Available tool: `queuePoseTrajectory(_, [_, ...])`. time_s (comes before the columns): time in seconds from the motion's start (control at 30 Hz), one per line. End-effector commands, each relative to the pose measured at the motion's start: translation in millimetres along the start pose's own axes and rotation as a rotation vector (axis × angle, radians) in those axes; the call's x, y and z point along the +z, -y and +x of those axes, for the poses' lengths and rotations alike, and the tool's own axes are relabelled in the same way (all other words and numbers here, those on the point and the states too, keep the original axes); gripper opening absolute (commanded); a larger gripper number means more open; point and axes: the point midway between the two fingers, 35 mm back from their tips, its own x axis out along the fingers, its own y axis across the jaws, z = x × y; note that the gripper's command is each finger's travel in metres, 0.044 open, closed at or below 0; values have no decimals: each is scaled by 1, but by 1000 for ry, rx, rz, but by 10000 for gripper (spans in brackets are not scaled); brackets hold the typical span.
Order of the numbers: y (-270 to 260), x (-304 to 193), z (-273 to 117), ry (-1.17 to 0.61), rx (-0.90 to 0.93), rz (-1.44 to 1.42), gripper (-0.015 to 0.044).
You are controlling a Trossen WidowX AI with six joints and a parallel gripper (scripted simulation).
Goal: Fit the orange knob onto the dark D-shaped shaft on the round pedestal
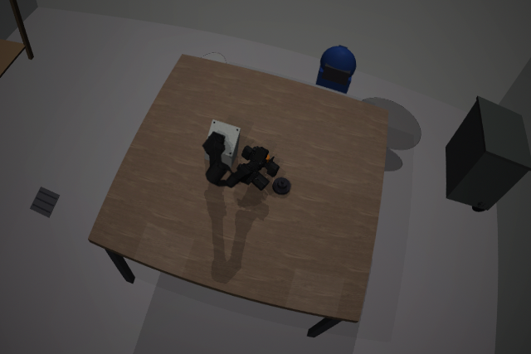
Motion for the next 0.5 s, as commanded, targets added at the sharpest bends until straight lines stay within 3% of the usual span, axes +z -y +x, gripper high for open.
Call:
queuePoseTrajectory(0.0, [0, 0, 0, 1, -1, 0, 312])
queuePoseTrajectory(0.17, [0, 0, 0, 1, -1, 0, 440])
queuePoseTrajectory(0.47, [1, 2, 0, 1, -1, 0, 440])
